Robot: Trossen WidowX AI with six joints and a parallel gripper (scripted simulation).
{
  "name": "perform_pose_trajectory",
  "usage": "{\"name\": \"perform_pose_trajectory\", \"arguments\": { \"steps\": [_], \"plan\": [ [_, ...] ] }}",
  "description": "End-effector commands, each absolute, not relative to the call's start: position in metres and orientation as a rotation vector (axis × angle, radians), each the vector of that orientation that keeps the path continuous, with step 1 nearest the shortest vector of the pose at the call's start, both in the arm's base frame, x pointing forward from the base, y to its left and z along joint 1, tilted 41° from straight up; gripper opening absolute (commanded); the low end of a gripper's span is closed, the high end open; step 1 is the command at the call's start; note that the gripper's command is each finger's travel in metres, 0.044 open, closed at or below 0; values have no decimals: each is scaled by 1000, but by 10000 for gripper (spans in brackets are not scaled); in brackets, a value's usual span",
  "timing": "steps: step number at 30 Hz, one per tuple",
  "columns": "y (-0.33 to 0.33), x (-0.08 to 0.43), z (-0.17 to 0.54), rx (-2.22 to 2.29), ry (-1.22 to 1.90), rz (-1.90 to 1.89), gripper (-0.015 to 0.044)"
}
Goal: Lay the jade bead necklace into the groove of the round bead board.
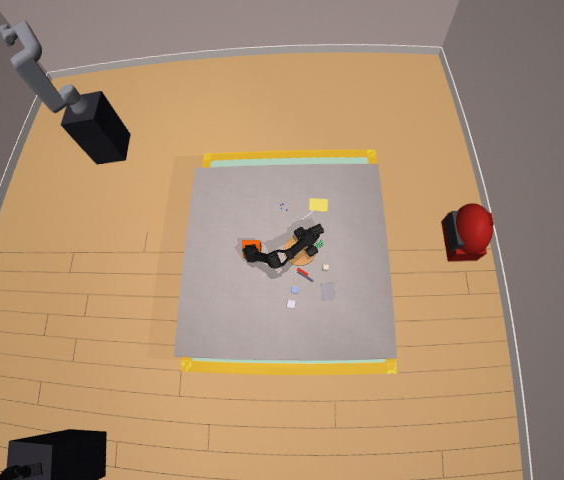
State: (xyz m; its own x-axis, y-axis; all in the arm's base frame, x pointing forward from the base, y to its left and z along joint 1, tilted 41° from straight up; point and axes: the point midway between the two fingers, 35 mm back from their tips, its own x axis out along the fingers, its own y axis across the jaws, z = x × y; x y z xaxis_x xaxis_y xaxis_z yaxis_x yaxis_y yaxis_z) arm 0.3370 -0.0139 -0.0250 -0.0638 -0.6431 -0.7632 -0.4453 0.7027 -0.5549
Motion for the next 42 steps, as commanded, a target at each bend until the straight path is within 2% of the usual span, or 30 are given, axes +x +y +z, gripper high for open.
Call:
{"name": "perform_pose_trajectory", "arguments": {
  "steps": [1,4,32,41,42],
  "plan": [
    [-12,337,-23,-882,1698,-203,368],
    [-6,337,-16,-887,1700,-200,440],
    [-1,333,-10,-891,1702,-198,440],
    [8,385,3,-604,1589,-505,204],
    [9,390,5,-573,1575,-536,200]
  ]
}}
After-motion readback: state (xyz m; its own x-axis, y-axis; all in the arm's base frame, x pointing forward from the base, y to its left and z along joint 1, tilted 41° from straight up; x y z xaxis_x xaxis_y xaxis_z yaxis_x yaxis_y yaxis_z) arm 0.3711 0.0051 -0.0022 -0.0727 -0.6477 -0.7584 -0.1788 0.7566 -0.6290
